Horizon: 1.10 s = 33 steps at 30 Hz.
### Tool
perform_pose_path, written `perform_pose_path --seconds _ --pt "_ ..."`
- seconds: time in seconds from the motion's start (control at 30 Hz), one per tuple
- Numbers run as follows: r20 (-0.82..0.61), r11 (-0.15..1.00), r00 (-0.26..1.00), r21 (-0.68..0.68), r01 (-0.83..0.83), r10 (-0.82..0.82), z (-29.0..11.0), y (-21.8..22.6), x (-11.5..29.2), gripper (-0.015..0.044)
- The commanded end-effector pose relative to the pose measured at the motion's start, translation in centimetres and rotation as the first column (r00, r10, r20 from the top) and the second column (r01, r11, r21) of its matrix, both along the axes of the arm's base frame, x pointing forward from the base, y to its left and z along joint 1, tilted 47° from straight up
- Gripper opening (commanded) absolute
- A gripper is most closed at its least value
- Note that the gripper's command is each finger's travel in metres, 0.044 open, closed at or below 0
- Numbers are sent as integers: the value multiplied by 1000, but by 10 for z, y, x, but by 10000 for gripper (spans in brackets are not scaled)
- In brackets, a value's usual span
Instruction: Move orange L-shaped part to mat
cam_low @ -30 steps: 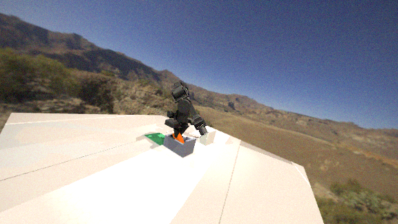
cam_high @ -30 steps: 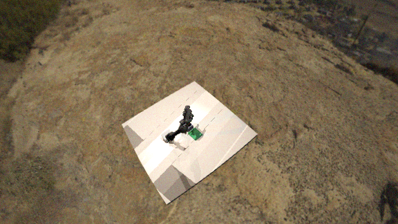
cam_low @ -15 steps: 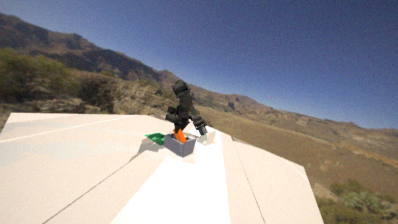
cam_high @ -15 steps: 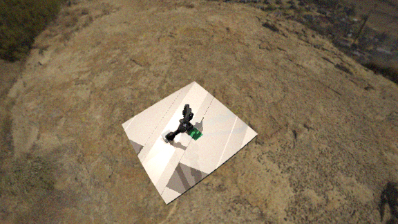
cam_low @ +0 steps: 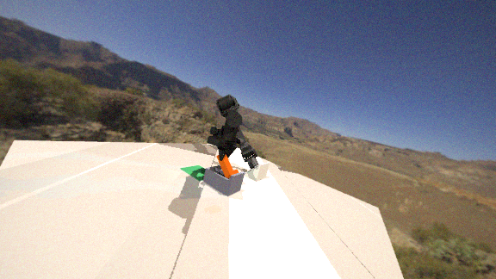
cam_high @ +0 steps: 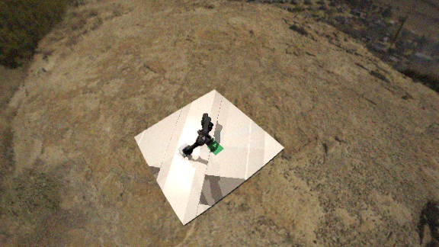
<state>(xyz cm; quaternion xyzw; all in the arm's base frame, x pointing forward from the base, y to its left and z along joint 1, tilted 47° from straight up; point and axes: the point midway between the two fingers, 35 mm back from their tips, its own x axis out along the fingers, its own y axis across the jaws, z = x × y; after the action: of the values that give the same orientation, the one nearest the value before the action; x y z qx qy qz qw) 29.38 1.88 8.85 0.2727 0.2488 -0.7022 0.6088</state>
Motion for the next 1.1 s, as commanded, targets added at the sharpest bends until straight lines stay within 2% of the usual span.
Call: perform_pose_path --seconds 0.0,0.57,1.07 --pt "-3 1000 1000 2 2 -2 2 6 1 0" --pt "11 1000 1000 13 -11 11 19 23 2 0" --pt "26 998 998 23 -50 49 60 -15 -9 0"
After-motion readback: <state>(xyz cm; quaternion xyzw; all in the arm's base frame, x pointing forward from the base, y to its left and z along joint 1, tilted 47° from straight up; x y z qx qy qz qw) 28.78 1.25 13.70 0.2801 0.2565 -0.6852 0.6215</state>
